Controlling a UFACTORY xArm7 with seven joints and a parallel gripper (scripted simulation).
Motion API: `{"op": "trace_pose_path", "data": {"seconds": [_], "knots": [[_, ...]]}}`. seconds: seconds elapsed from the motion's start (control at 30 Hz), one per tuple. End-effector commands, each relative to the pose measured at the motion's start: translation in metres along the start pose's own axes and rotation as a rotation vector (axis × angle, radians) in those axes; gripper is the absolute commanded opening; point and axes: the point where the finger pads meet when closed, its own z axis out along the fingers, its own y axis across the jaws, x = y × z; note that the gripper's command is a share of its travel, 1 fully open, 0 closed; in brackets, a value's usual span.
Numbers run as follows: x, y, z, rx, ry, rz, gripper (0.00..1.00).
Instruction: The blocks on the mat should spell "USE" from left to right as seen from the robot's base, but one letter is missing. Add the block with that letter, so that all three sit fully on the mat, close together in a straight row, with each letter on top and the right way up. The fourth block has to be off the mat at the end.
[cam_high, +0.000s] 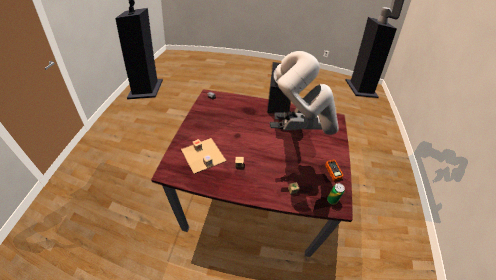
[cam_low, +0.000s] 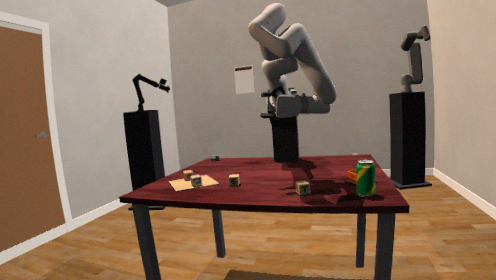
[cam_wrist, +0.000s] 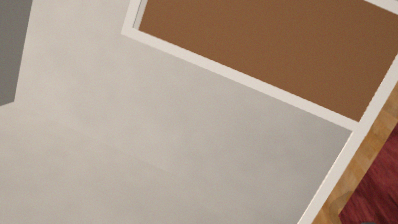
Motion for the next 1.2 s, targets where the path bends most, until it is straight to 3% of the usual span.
{"op": "trace_pose_path", "data": {"seconds": [0.0,0.67,1.03,1.1,1.13,1.17], "knots": [[0.000,0.000,0.000,0.000,-0.001,0.001,1.00],[-0.001,0.003,-0.001,-0.015,0.004,-0.003,1.00],[-0.016,0.060,-0.015,-0.272,0.059,-0.061,1.00],[-0.016,0.060,-0.015,-0.272,0.059,-0.061,1.00],[-0.022,0.072,-0.020,-0.333,0.064,-0.073,1.00],[-0.024,0.076,-0.022,-0.356,0.065,-0.077,1.00]]}}
